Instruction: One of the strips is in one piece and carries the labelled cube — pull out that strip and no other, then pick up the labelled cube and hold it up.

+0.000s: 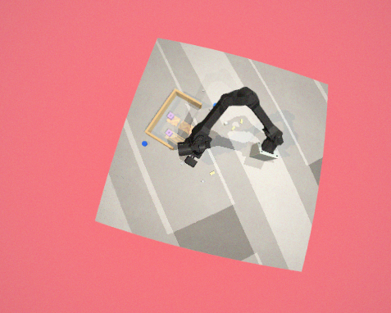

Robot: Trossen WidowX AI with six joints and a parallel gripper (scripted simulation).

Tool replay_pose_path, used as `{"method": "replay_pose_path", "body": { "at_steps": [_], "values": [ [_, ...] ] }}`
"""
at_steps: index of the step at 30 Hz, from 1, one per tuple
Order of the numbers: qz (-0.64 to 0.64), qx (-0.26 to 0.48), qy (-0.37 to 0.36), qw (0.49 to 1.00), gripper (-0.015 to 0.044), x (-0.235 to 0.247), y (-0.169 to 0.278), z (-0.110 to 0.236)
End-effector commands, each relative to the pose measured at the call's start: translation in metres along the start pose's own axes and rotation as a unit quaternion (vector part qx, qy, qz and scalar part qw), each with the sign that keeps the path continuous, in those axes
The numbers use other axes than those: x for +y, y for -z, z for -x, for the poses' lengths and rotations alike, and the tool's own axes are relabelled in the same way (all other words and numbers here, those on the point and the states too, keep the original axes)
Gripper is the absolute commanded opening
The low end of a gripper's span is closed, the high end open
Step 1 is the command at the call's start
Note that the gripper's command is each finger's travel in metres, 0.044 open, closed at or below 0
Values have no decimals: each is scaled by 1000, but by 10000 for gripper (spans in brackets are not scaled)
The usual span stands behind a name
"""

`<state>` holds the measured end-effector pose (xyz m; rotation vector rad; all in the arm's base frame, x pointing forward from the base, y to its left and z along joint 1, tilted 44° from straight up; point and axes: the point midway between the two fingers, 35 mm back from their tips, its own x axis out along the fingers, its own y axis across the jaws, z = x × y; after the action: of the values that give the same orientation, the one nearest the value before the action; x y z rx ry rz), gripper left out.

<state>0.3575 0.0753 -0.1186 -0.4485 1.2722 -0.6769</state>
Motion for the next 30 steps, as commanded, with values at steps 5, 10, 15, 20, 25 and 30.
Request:
{"method": "replay_pose_path", "body": {
  "at_steps": [5,10,15,20,25,30],
  "values": [
    [3,11,1,1000,0,-1,20,-5],
    [3,11,1,1000,0,-1,28,-5],
    [4,12,1,1000,0,-2,35,-5],
    [4,12,1,1000,0,-2,42,-5],
    [4,12,1,1000,0,-2,50,-5],
    [4,12,1,1000,0,-2,57,-4]
  ]
}}
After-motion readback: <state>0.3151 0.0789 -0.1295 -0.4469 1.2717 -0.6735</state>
